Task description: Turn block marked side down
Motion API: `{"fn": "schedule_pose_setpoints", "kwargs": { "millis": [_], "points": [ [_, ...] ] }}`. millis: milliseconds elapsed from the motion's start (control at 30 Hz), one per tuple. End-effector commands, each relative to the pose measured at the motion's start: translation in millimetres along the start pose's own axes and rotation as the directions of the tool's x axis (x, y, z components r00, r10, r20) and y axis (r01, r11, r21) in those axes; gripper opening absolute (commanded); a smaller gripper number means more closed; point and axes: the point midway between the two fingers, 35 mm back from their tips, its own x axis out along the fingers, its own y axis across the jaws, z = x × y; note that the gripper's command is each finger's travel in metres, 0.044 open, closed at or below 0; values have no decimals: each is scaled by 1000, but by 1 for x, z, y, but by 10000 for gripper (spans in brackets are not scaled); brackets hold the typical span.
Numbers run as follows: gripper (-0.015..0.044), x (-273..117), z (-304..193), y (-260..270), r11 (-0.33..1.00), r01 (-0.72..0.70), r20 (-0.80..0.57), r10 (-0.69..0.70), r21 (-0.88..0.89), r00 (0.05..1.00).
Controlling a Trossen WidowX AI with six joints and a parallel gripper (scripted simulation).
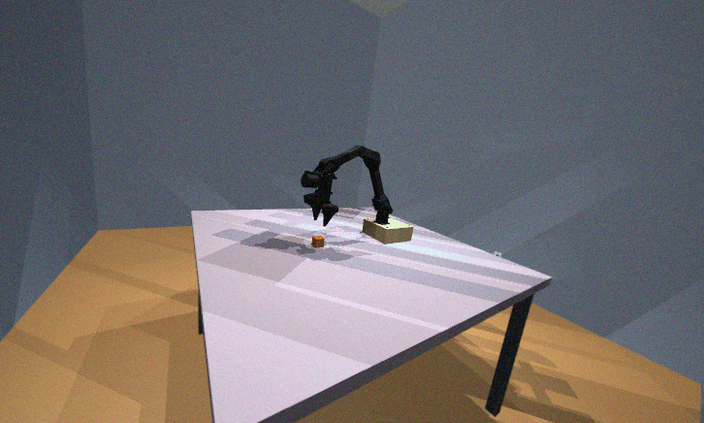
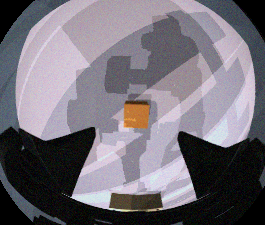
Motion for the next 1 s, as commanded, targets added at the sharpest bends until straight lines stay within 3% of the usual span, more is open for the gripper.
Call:
{"fn": "schedule_pose_setpoints", "kwargs": {
  "millis": [0, 200, 967],
  "points": [
    [440, 0, -1, 1, 1000, -4, -40, 4, -2, 999],
    [440, 35, -3, 1, 1000, -4, -40, 4, -2, 999],
    [440, 72, -4, 1, 1000, -4, -40, 4, -2, 999]
  ]
}}
